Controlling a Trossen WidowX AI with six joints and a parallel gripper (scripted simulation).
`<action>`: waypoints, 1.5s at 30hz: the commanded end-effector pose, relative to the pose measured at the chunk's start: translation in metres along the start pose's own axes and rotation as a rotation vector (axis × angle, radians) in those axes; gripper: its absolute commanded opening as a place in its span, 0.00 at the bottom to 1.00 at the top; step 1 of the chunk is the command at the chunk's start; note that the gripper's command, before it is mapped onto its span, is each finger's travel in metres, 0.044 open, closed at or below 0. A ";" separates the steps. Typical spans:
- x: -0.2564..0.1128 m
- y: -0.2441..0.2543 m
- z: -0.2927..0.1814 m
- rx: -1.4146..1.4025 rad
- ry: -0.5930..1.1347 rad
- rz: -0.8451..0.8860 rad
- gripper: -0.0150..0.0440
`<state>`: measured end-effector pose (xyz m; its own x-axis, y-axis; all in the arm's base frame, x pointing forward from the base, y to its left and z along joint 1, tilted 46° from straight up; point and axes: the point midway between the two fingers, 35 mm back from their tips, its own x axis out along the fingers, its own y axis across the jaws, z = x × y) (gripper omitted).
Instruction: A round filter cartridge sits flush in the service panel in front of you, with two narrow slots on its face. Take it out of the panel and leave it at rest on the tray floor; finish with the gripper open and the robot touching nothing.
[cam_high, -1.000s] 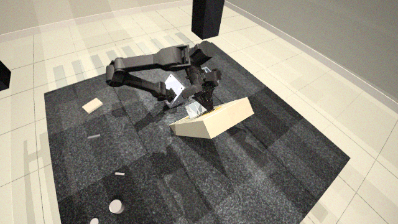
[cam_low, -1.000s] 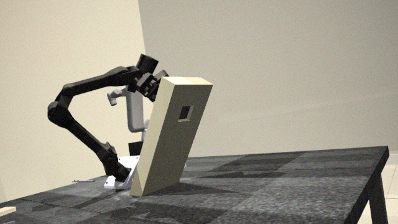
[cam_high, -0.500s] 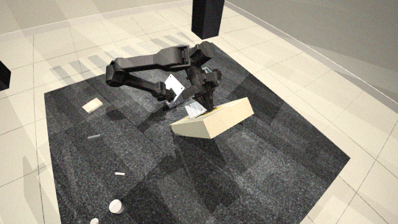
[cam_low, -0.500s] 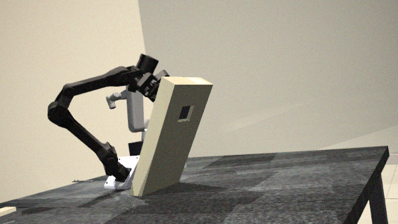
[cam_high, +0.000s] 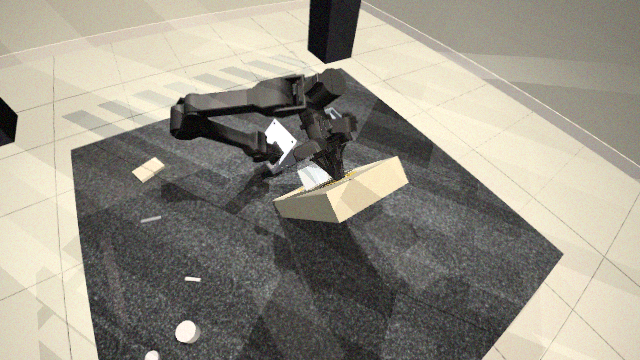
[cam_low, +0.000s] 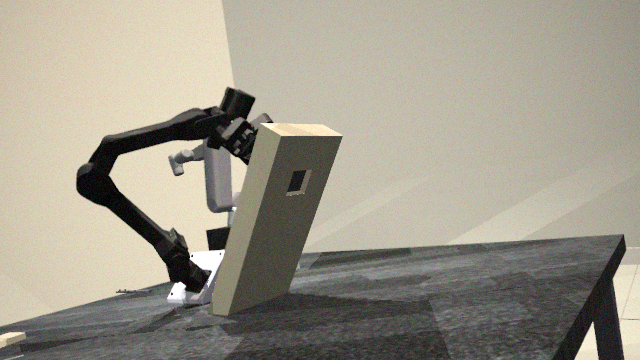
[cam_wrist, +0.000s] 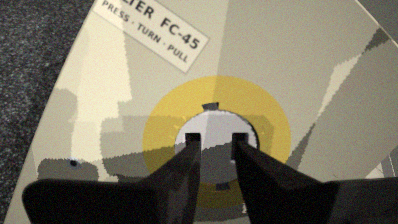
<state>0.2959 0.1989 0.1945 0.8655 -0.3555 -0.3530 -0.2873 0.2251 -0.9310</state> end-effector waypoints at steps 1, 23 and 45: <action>0.001 0.001 0.000 -0.007 -0.001 0.005 0.41; 0.012 0.001 0.000 -0.006 -0.001 0.004 0.41; 0.009 0.001 0.001 -0.010 -0.009 -0.006 0.32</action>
<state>0.3036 0.1972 0.1909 0.8713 -0.3482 -0.3459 -0.2864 0.2116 -0.9345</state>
